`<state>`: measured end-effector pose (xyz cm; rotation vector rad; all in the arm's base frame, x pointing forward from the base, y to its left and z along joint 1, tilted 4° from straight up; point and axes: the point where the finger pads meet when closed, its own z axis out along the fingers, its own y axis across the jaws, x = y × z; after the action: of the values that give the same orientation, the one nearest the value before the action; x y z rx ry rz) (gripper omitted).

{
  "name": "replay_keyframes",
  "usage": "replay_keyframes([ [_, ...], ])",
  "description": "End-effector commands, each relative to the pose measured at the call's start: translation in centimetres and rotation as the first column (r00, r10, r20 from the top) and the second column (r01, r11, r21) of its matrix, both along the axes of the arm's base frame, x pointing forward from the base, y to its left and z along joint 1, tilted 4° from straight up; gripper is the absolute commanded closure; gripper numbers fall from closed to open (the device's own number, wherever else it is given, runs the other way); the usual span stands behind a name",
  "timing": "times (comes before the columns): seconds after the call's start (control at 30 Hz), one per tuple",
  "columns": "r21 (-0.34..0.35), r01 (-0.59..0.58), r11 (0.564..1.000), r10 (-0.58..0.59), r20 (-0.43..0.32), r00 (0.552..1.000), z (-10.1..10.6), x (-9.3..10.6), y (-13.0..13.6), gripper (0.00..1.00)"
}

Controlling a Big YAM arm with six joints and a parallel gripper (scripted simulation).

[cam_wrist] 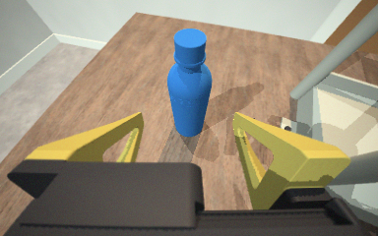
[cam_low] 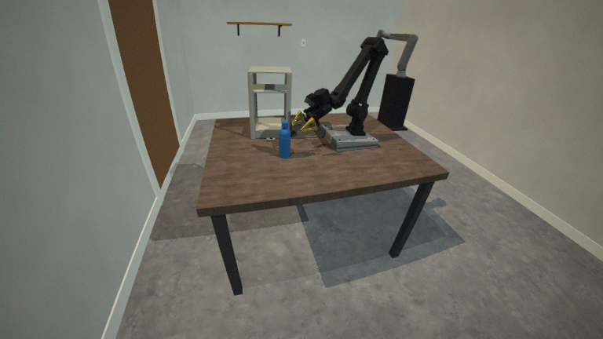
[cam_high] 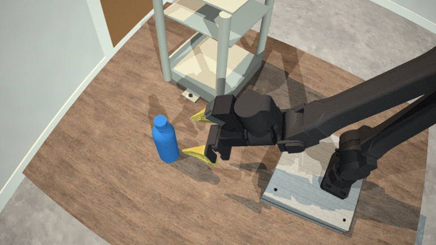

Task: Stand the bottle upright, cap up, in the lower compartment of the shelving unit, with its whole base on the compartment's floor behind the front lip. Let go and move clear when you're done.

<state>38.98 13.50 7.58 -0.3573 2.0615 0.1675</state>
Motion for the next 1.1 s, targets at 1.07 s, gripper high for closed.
replay_keyframes([
  [1.07, 0.014, 0.005, 1.0, -0.006, 0.056, 0.998, -2.0, 8.5, 2.3, 0.09],
])
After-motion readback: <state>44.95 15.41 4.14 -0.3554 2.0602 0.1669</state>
